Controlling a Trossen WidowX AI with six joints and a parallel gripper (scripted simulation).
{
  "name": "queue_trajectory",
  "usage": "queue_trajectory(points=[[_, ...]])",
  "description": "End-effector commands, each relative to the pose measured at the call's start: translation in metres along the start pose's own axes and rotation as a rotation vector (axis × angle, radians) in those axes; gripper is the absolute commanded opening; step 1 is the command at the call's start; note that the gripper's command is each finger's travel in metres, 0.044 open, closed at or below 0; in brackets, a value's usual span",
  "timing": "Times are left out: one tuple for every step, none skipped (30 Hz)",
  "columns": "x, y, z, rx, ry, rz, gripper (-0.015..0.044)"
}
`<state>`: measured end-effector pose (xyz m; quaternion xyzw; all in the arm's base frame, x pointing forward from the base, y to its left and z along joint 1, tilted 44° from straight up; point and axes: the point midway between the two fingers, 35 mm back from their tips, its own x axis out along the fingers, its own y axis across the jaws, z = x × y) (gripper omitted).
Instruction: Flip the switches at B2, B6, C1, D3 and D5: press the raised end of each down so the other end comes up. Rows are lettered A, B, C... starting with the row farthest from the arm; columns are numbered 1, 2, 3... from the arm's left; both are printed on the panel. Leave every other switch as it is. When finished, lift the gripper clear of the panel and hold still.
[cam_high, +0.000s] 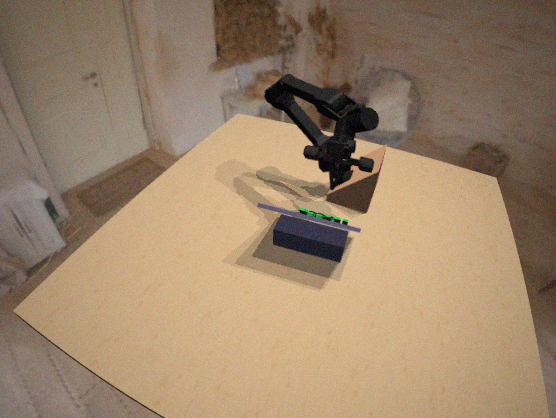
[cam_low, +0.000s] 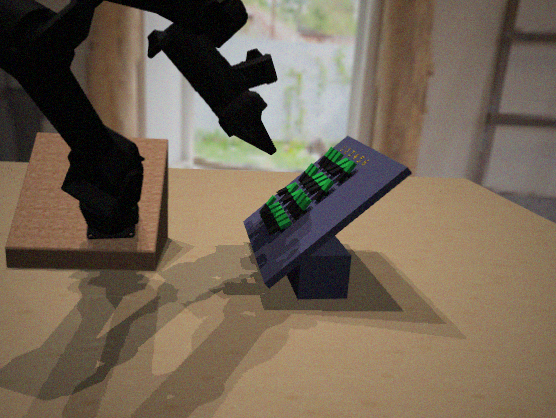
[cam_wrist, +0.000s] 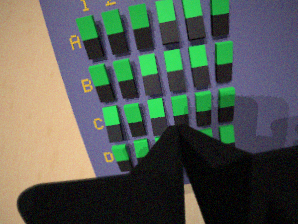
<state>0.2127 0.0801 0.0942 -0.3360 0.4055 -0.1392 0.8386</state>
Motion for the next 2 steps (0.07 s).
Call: queue_trajectory(points=[[0.0008, 0.0016, 0.0007, -0.001, 0.002, -0.005, 0.0000], [0.0008, 0.0016, 0.0007, -0.001, 0.002, -0.005, 0.0000]])
